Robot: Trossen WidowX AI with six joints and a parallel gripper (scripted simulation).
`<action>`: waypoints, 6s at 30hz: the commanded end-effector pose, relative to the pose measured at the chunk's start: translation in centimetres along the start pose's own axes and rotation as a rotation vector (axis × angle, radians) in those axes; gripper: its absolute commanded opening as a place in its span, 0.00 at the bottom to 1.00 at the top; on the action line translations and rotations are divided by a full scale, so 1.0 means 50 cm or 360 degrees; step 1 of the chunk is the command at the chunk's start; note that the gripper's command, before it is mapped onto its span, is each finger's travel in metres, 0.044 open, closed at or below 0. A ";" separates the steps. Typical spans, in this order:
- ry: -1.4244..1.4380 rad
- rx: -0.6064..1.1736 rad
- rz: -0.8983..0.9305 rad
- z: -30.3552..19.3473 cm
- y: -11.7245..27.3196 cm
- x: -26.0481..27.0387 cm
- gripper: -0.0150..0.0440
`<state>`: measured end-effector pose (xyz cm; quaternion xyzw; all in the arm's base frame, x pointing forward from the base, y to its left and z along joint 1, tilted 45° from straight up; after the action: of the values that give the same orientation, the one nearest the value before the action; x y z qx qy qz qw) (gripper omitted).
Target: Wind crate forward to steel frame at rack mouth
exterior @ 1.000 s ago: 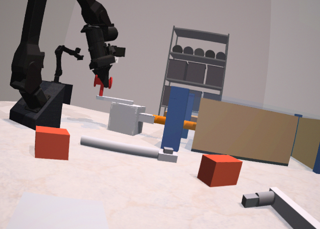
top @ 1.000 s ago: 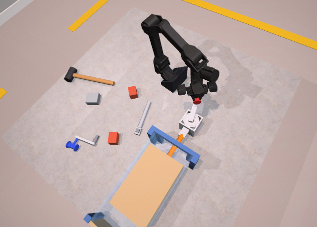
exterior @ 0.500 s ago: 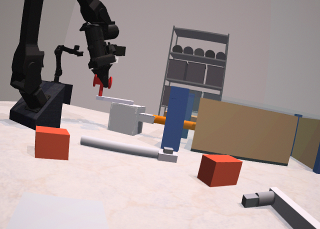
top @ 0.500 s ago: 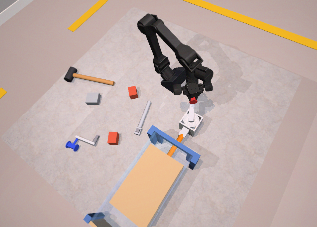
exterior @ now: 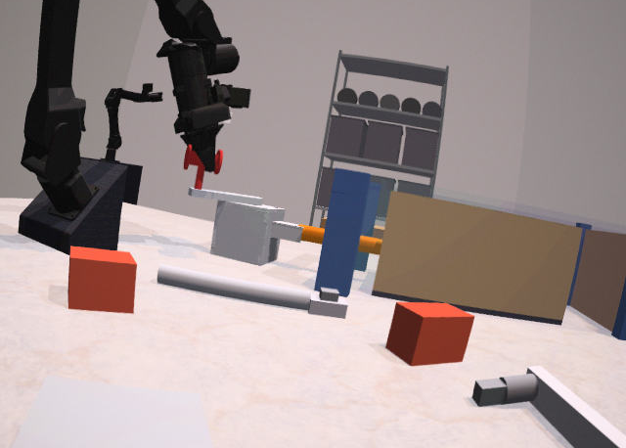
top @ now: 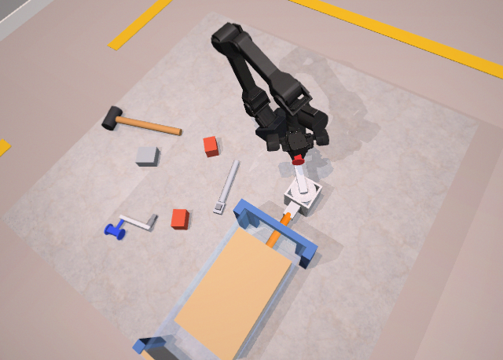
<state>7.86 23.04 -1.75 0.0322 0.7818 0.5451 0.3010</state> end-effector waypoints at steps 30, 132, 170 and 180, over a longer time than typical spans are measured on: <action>-0.0006 0.0009 -0.0057 0.017 -0.021 -0.113 0.25; -0.0013 -0.0001 -0.0063 0.261 -0.135 -0.194 0.25; -0.0015 -0.0007 -0.0060 0.337 -0.162 -0.113 0.25; -0.0015 -0.0008 -0.0058 0.349 -0.165 -0.085 0.25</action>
<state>23.59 31.63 -9.92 0.0117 0.7819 0.5318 0.3251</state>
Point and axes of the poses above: the point midway between the two fingers, 35 mm back from their tips, its own y axis back along the fingers, its own x axis across the jaws, z = x × y, the point moved 5 cm from there along y, back along the fingers, and after that the axes turned 12 degrees about y, right-handed, at the moved point
